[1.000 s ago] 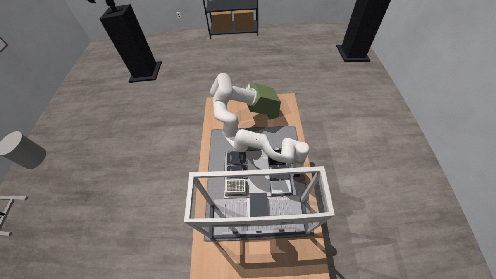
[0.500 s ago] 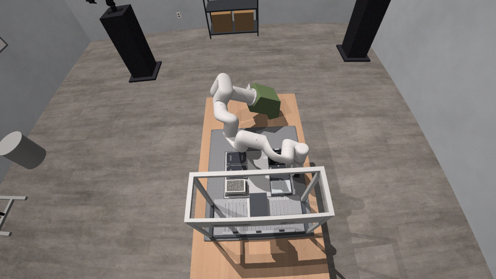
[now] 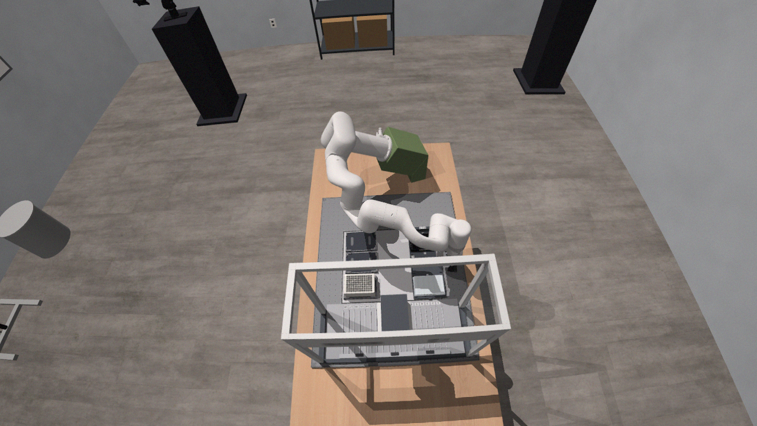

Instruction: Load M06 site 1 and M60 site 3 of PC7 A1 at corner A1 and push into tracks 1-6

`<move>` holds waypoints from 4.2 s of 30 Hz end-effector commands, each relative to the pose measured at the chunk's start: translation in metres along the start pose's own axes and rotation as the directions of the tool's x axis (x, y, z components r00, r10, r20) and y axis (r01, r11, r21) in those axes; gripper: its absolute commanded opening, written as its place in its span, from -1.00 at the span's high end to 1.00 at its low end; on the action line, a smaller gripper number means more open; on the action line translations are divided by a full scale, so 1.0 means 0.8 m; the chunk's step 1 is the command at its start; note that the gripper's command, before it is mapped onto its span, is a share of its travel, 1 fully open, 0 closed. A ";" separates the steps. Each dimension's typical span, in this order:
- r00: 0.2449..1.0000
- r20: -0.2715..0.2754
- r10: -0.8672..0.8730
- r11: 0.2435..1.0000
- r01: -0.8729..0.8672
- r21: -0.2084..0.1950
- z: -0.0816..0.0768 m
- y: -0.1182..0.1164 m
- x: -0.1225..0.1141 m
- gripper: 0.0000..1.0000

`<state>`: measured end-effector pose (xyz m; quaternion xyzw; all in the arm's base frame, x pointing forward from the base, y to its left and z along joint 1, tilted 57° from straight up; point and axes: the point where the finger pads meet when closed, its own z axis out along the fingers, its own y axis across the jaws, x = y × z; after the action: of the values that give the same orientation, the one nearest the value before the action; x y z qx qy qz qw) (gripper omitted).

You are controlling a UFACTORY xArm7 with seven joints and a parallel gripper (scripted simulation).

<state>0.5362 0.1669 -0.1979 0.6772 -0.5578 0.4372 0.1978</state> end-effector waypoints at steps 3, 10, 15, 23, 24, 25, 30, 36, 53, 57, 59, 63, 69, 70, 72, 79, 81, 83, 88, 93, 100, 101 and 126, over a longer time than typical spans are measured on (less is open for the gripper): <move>1.000 0.005 0.000 1.000 0.000 0.003 -0.001 -0.001 -0.002 -1.00; 1.000 0.005 0.000 1.000 0.000 0.003 0.005 -0.001 -0.002 -1.00; 1.000 0.005 0.000 1.000 0.000 0.003 0.009 -0.001 -0.002 -1.00; 1.000 0.005 0.000 1.000 0.000 0.003 0.011 -0.001 -0.002 -1.00; 1.000 0.005 0.000 1.000 0.000 0.003 0.011 -0.001 -0.002 -1.00; 1.000 0.005 0.000 1.000 0.000 0.003 0.011 -0.001 -0.002 -1.00; 1.000 0.005 0.000 1.000 0.000 0.003 0.011 -0.002 -0.001 -1.00; 1.000 0.005 0.000 1.000 0.000 0.003 0.011 -0.001 0.002 -1.00; 1.000 0.005 0.000 1.000 0.000 0.003 0.011 -0.002 0.011 -1.00; 1.000 0.005 0.000 1.000 0.000 0.003 0.011 -0.002 0.013 -1.00; 1.000 0.005 0.000 1.000 0.000 0.003 0.011 -0.002 0.014 -1.00; 1.000 0.005 0.000 1.000 0.000 0.003 0.011 -0.002 0.017 -1.00; 1.000 0.005 0.000 1.000 0.000 0.003 0.011 -0.002 0.020 -1.00; 1.000 0.005 0.000 1.000 0.000 0.003 0.011 -0.002 0.020 -1.00; 1.000 0.005 0.000 1.000 0.000 0.003 0.011 -0.002 0.021 -1.00; 1.000 0.005 0.000 1.000 0.000 0.003 0.011 -0.002 0.025 -1.00; 1.000 0.005 0.000 1.000 0.000 0.003 0.011 -0.002 0.027 -1.00; 1.000 0.005 0.000 1.000 0.000 0.003 0.011 -0.002 0.028 -1.00; 1.000 0.005 0.000 1.000 0.000 0.003 0.011 -0.002 0.030 -1.00; 1.000 0.005 0.000 1.000 0.000 0.003 0.011 -0.002 0.033 -1.00; 1.000 0.005 0.000 1.000 0.000 0.003 0.011 -0.002 0.037 -1.00; 1.000 0.005 0.000 1.000 0.000 0.003 0.011 -0.002 0.038 -1.00; 1.000 0.005 0.000 1.000 0.000 0.003 0.011 -0.002 0.051 -1.00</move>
<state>0.5404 0.1341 -0.1712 0.6773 -0.5578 0.4371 0.1977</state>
